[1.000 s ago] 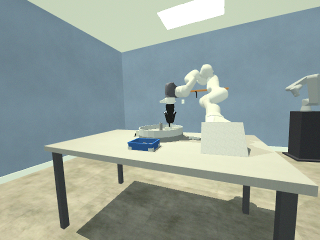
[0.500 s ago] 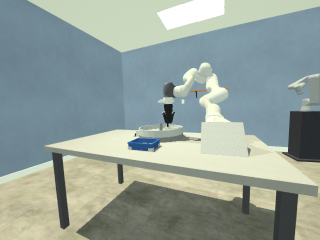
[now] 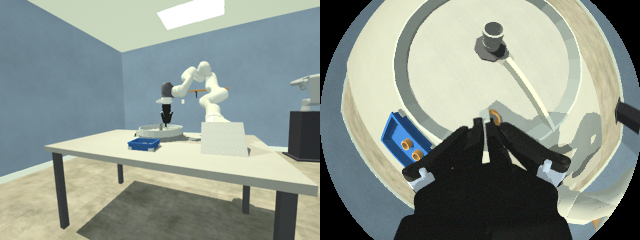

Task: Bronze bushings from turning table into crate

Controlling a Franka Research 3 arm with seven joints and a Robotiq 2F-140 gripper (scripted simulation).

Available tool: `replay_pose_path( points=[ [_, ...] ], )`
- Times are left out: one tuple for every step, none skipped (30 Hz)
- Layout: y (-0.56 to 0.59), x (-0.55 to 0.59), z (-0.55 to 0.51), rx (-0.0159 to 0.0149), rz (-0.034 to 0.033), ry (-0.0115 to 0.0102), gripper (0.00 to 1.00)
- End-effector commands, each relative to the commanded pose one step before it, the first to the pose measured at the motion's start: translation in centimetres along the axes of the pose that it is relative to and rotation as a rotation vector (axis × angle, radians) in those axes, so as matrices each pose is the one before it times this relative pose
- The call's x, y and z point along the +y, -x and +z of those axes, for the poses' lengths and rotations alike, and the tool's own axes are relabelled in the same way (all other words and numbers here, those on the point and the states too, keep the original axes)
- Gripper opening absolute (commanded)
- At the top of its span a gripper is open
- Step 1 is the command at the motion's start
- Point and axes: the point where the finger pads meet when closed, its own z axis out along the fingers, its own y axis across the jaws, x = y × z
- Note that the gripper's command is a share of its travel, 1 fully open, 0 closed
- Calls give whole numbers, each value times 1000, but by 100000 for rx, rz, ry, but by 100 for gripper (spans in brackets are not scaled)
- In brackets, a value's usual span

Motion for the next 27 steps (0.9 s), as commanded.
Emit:
replay_pose_path(
  points=[
    [140, -853, 213, -953, -952, -120, 0],
    [0, 0, 0, 0, 0, 0, 0],
    [0, 0, 0, 0, 0, 0, 0],
    [-14, -97, 2, -3, -3, 1, 0],
    [-5, -41, 1, -2, -2, 0, 0],
    [-1, -6, 0, 0, 0, 0, 0],
    [0, 0, 0, 0, 0, 0, 0],
    [0, 0, 0, 0, 0, 0, 0],
    [-1, -4, 0, 0, 0, 0, 0],
    [-9, -23, -1, 1, 1, 0, 0],
    [-22, -56, -1, 2, 2, 0, 0],
    [-36, -96, -1, 2, 2, 0, 0],
    [-49, -138, 1, -1, -1, 0, 0],
    [-62, -180, 2, -3, -3, 0, 0],
    [-82, -221, -2, 4, 4, 0, 0],
    [-88, -251, 2, -3, -3, 0, 0],
    [-100, -275, 0, 2, 1, 0, 0],
    [-103, -284, 0, 1, 1, 0, 0],
    [0, 0, 0, 0, 0, 0, 0],
    [0, 0, 0, 0, 0, 0, 0],
    [-96, -278, 3, -5, -5, 0, 0],
    [-98, -262, -2, 5, 4, 0, 0],
    [-78, -225, 2, -4, -3, 0, 0],
    [-68, -182, -1, 4, 3, 0, 0],
    [-45, -128, 1, -1, -1, 0, 0],
    [-25, -75, 1, -2, -2, 0, 0],
    [-10, -31, 1, -1, -1, 0, 0]
  ],
)
